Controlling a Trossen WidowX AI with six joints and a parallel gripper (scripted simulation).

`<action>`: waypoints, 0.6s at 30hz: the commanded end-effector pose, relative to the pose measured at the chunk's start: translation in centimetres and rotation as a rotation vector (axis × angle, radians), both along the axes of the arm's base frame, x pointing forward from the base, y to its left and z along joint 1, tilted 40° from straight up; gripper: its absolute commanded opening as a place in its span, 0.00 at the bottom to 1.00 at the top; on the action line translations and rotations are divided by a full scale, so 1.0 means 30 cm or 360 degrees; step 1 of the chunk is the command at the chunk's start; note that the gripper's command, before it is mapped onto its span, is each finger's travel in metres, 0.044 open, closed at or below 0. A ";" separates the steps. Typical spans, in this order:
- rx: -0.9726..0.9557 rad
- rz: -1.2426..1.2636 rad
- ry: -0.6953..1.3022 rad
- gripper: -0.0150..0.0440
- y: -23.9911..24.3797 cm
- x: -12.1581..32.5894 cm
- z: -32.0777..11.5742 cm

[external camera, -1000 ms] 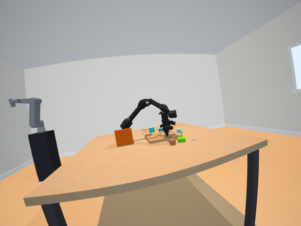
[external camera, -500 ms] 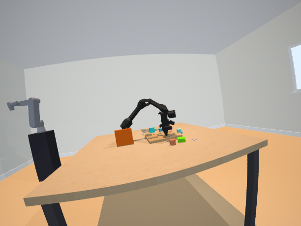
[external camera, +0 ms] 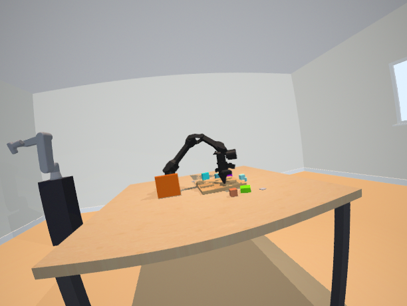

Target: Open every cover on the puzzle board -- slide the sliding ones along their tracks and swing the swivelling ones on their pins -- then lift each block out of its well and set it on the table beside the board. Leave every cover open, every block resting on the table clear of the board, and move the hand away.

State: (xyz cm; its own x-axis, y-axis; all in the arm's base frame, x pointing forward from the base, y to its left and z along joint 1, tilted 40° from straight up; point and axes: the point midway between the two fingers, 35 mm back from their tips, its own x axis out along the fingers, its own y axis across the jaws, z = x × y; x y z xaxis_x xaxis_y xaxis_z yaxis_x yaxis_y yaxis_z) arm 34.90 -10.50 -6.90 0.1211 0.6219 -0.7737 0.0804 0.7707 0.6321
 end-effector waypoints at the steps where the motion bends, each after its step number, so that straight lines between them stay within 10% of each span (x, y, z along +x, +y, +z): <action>1: 0.0011 0.0002 0.0006 0.25 0.024 0.003 0.010; 18: 0.0013 0.0002 0.0006 0.25 0.067 0.023 0.047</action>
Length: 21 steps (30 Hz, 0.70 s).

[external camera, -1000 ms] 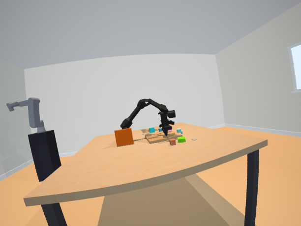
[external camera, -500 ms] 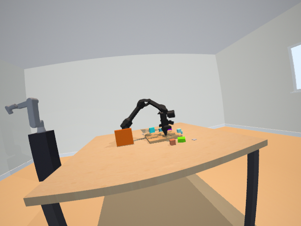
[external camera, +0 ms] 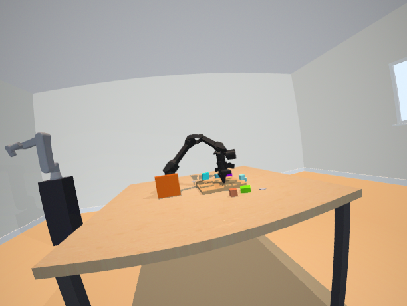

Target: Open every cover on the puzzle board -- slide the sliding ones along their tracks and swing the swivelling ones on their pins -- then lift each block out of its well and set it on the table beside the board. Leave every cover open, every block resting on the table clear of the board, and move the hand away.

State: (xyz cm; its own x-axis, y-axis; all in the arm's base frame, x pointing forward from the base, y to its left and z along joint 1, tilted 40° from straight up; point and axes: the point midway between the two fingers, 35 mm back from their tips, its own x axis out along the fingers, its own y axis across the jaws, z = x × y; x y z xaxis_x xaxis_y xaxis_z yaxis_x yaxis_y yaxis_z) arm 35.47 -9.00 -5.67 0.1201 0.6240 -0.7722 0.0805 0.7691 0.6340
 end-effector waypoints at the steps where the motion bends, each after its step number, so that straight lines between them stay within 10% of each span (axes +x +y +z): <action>1: 0.0009 0.0002 0.0005 0.25 0.019 0.006 0.008; 21: 0.0010 0.0002 0.0004 0.25 0.060 0.045 0.047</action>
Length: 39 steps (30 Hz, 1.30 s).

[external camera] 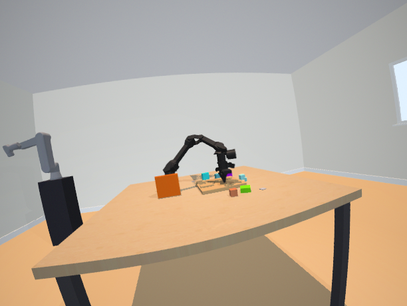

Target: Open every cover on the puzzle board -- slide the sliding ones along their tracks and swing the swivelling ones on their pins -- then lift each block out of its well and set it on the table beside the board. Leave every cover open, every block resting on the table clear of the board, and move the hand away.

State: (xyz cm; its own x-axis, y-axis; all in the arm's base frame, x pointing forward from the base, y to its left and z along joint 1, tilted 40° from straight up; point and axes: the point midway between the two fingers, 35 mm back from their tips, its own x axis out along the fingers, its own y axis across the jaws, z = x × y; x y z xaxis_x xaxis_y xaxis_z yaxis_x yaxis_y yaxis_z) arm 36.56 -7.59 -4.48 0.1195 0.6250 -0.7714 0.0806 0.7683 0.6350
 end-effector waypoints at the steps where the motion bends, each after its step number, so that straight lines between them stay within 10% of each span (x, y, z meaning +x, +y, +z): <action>1: 0.0008 0.0001 0.0003 0.25 0.015 0.012 0.010; 39: 0.0010 0.0001 0.0000 0.25 0.056 0.116 0.074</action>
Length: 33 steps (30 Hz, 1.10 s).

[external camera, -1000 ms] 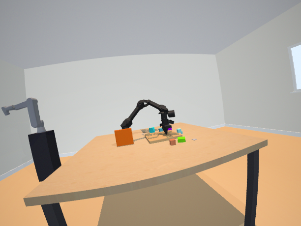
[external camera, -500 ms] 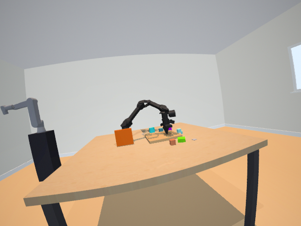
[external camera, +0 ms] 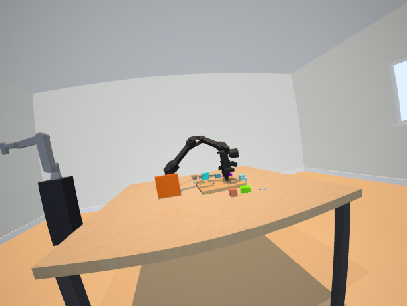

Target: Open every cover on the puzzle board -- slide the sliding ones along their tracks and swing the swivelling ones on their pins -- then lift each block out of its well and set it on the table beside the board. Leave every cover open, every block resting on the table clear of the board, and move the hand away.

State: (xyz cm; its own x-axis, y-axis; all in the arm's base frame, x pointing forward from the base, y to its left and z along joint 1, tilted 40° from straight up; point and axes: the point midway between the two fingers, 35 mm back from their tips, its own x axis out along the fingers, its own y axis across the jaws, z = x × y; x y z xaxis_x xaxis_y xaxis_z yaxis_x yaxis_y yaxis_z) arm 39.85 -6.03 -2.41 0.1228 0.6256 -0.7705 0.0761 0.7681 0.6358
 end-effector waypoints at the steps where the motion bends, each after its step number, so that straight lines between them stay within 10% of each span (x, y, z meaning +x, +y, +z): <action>1: 0.0009 -0.0001 0.0009 0.25 0.001 0.006 0.008; 33: 0.0006 -0.0001 0.0010 0.25 -0.088 -0.005 0.116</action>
